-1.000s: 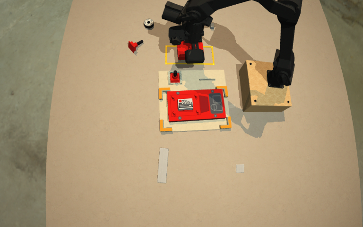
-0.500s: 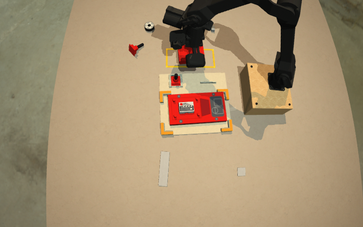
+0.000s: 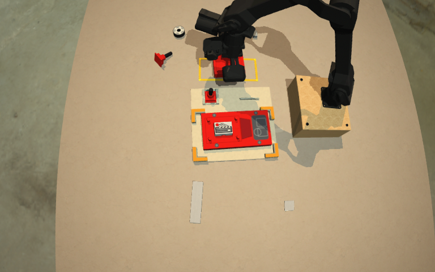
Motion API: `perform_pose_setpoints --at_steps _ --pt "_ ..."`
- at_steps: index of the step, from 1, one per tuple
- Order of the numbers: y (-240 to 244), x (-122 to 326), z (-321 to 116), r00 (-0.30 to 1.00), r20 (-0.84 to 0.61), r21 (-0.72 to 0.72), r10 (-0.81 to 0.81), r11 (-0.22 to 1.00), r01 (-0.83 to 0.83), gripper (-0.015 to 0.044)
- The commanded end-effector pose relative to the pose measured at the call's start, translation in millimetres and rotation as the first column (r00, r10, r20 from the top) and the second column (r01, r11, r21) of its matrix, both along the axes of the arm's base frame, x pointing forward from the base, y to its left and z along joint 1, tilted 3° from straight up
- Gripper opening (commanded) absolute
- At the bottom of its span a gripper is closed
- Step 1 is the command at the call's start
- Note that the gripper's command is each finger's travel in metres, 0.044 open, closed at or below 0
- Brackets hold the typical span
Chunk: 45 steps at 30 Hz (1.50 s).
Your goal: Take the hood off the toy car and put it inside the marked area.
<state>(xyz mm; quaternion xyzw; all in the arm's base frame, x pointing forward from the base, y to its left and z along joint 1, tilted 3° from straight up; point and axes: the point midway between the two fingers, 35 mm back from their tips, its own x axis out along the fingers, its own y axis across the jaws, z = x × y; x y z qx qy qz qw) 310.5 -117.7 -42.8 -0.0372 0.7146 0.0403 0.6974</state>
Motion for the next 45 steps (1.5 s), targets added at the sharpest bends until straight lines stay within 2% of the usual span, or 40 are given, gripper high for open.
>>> perform_pose_setpoints --at_steps 1,22,39,45 --pt "-0.7 -0.8 -2.7 1.000 -0.004 -0.004 0.003 1.000 -0.003 0.0000" --pt "-0.6 -1.3 -12.7 1.000 -0.004 -0.004 0.003 1.000 -0.003 0.0000" --pt "0.0 -0.2 -8.8 1.000 0.000 0.000 0.000 1.000 0.000 0.0440" --pt "-0.8 3.1 32.3 1.000 -0.004 0.000 0.000 1.000 0.000 0.0440"
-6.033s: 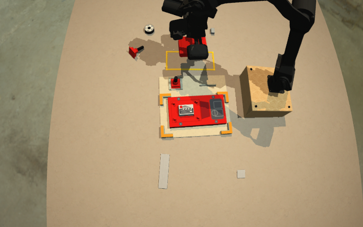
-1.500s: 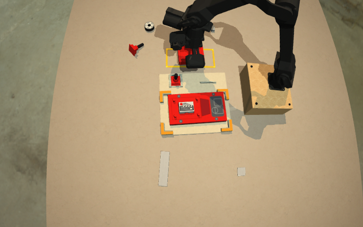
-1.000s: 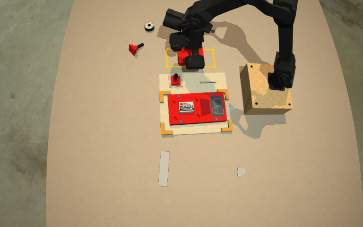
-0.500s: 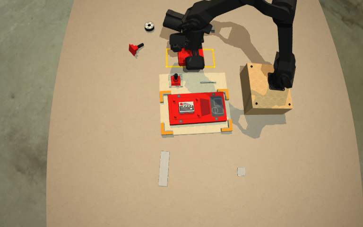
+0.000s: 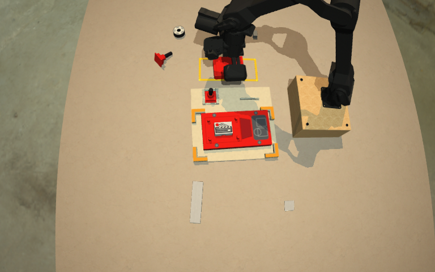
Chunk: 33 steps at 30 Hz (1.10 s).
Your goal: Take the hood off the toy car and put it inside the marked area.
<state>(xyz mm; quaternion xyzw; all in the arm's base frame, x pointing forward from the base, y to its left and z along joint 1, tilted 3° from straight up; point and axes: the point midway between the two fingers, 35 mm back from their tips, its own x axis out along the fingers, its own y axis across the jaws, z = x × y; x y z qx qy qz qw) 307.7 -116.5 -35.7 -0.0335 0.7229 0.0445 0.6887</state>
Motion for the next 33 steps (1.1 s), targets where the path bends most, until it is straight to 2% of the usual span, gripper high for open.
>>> perform_pose_setpoints --at_steps 1,4,33 --pt "-1.9 5.9 36.3 1.000 0.019 -0.009 -0.001 1.000 0.001 0.0440" --pt "-1.4 5.1 53.5 1.000 0.018 -0.009 -0.001 1.000 0.001 0.0440" --pt "-1.4 5.1 53.5 1.000 0.018 -0.009 -0.001 1.000 0.001 0.0440"
